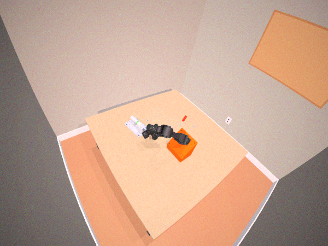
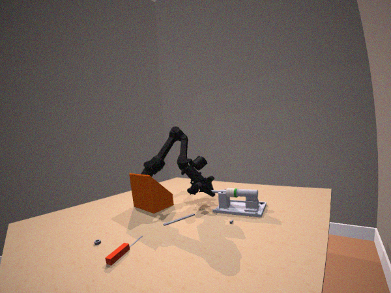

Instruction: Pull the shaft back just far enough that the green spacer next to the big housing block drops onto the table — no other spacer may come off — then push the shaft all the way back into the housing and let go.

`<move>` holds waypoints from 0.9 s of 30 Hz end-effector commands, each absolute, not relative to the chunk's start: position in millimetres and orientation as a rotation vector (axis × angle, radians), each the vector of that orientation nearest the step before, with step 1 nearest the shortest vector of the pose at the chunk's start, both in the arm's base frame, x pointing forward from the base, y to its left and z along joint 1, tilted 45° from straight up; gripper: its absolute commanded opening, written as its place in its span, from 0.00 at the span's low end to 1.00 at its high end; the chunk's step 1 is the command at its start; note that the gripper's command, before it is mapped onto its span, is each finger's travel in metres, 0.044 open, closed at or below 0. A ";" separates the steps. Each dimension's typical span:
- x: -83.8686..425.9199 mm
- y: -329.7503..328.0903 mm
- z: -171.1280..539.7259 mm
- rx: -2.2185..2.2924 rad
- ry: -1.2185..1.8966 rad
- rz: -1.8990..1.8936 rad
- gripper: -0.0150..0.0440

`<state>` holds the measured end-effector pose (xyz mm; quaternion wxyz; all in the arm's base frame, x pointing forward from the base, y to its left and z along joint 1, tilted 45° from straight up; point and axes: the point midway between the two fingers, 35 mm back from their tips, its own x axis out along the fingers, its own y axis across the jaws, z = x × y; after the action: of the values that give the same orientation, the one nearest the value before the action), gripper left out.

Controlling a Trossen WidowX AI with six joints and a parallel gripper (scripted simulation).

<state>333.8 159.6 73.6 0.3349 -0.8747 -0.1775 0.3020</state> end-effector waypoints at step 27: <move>330.2 159.8 73.1 -2.278 -0.464 0.789 0.25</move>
<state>330.8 159.6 73.1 0.3349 -0.8747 -0.1775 0.3021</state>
